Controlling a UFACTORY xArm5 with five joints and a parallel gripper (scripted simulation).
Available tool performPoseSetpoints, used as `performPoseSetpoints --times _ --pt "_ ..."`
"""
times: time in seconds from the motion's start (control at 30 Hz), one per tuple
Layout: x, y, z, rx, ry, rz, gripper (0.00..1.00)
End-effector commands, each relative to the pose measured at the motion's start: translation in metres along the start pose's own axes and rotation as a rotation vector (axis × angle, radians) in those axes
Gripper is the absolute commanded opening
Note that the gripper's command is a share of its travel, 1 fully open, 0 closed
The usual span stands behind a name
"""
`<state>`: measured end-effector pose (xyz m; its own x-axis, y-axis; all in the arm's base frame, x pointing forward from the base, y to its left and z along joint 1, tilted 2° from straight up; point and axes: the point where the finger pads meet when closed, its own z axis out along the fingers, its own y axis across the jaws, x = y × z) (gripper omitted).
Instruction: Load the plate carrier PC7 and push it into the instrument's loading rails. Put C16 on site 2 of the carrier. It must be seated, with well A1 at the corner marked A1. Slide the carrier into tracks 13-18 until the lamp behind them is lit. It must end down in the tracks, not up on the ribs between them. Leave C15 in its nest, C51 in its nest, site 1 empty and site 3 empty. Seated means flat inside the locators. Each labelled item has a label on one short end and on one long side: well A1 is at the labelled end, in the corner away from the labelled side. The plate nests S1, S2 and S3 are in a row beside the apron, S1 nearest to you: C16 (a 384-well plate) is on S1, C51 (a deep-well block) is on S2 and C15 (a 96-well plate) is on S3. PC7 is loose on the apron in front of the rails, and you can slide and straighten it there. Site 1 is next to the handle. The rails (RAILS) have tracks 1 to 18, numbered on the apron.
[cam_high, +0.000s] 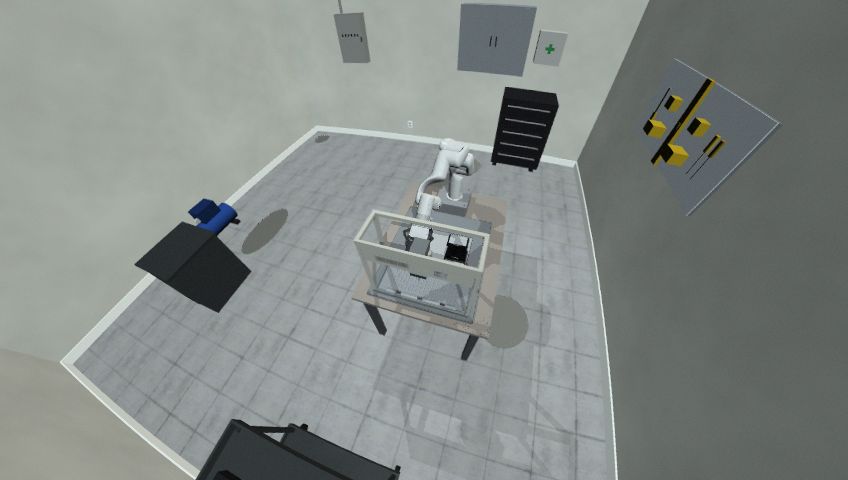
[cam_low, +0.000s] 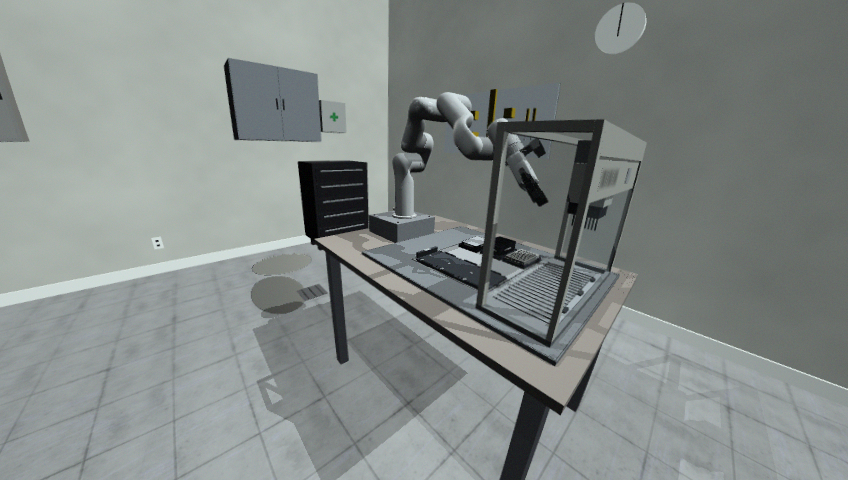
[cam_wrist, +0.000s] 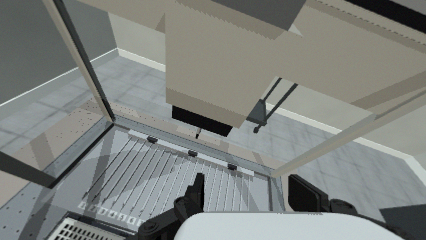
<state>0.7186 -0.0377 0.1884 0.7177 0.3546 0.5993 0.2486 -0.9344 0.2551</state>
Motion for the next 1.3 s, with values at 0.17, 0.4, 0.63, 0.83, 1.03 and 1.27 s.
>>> performPoseSetpoints --times 0.17,0.4,0.63,0.83,1.03,1.27 --pt "0.03 0.013 -0.017 -0.025 0.058 0.0 1.0" --pt "0.03 0.013 -0.017 -0.025 0.058 0.0 1.0" --pt "0.03 0.013 -0.017 -0.025 0.058 0.0 1.0" --pt "0.03 0.013 -0.017 -0.025 0.058 0.0 1.0" --pt "0.03 0.013 -0.017 -0.025 0.058 0.0 1.0" --pt "0.023 0.007 -0.028 0.003 0.0 0.03 1.0"
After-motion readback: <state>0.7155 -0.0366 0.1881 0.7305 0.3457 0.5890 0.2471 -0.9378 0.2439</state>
